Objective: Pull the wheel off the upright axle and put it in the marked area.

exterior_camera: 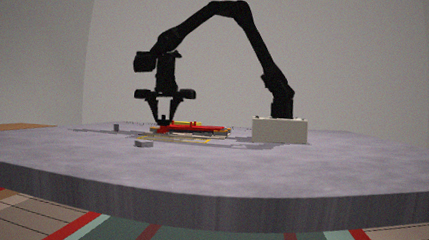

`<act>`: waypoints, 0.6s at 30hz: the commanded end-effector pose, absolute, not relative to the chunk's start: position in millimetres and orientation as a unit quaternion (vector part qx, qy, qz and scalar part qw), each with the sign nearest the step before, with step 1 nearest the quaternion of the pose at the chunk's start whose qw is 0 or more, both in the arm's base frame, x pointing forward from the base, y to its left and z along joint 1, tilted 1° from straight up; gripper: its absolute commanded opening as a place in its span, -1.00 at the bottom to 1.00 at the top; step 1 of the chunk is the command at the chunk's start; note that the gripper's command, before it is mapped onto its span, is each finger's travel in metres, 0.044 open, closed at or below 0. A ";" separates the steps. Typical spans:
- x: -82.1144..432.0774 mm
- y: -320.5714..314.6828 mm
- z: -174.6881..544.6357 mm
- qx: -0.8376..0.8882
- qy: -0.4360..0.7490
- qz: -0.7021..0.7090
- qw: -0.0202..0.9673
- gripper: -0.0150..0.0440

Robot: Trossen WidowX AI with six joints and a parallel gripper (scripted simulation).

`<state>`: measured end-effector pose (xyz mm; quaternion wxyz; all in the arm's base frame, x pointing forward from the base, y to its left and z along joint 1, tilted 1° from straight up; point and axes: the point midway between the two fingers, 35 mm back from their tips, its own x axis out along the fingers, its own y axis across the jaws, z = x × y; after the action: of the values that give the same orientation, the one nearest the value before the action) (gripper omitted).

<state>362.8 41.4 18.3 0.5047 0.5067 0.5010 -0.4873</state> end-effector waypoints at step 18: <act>361.9 41.3 25.5 0.506 0.501 -0.488 0.505 -0.49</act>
<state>363.3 41.5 21.9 0.5048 0.5068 0.5010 -0.4872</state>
